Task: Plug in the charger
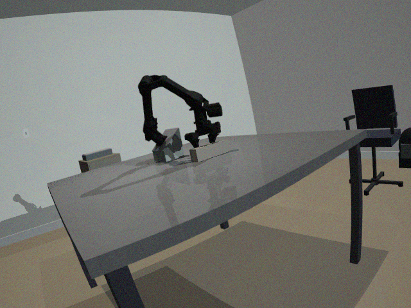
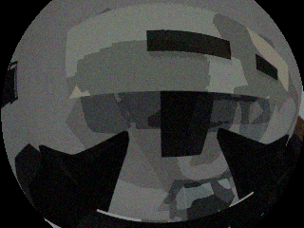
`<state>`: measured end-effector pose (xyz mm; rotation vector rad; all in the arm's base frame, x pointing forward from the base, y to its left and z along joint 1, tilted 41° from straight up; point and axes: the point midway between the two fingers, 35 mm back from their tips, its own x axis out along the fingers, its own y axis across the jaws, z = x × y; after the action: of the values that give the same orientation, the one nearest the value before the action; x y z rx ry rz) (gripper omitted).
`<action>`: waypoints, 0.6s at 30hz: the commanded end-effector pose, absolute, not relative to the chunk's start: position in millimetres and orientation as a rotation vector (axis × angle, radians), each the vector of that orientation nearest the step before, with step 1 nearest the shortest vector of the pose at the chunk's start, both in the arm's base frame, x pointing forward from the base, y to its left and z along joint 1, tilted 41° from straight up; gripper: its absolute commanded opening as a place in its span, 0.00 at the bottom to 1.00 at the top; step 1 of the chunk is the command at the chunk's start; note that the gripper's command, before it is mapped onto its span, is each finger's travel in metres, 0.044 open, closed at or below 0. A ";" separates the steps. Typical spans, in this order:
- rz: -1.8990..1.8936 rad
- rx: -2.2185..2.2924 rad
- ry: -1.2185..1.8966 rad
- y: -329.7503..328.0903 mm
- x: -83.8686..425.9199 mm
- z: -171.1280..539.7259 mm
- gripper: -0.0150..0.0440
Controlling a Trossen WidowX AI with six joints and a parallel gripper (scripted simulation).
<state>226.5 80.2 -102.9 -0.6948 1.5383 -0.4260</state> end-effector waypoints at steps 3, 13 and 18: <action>-0.428 -0.689 1.541 78.7 216.8 -103.0 1.00; -0.428 -0.689 1.542 76.5 203.4 -102.4 1.00; -0.428 -0.689 1.543 75.1 196.8 -102.1 1.00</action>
<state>202.6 76.6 -102.1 -0.6951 1.5399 -0.4251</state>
